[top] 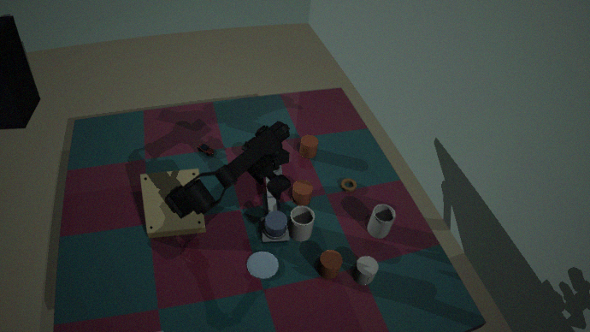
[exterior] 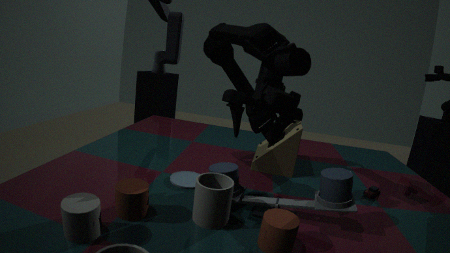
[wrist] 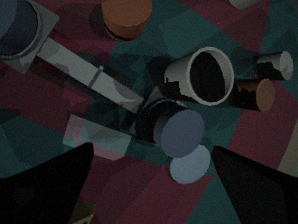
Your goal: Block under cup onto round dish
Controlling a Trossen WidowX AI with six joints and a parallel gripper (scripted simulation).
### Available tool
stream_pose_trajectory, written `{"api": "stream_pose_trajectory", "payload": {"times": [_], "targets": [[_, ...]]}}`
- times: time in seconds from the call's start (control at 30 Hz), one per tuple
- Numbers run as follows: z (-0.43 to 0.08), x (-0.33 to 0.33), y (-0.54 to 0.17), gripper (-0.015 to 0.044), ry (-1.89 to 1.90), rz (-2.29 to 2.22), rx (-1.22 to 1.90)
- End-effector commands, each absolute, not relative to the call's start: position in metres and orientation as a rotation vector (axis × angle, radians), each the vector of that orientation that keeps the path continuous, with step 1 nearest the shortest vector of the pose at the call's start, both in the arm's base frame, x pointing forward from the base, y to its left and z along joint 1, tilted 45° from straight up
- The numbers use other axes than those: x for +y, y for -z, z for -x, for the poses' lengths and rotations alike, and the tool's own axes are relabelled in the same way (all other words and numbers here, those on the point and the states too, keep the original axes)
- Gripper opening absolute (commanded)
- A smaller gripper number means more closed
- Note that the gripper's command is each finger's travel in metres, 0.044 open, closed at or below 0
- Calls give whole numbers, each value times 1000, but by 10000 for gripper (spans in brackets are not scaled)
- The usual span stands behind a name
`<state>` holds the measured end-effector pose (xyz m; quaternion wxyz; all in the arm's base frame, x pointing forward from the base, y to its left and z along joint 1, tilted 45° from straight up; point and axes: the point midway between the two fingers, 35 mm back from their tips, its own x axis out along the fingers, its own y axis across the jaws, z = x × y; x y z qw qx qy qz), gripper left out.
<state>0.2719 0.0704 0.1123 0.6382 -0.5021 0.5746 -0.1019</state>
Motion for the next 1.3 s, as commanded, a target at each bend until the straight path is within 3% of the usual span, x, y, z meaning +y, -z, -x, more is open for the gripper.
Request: {"api": "stream_pose_trajectory", "payload": {"times": [0.0,0.27,1.27], "targets": [[-284,49,-117,440,169,1181,1415],[-301,4,-126,440,18,1234,1584],[-308,-26,-97,440,14,1234,1586]]}}
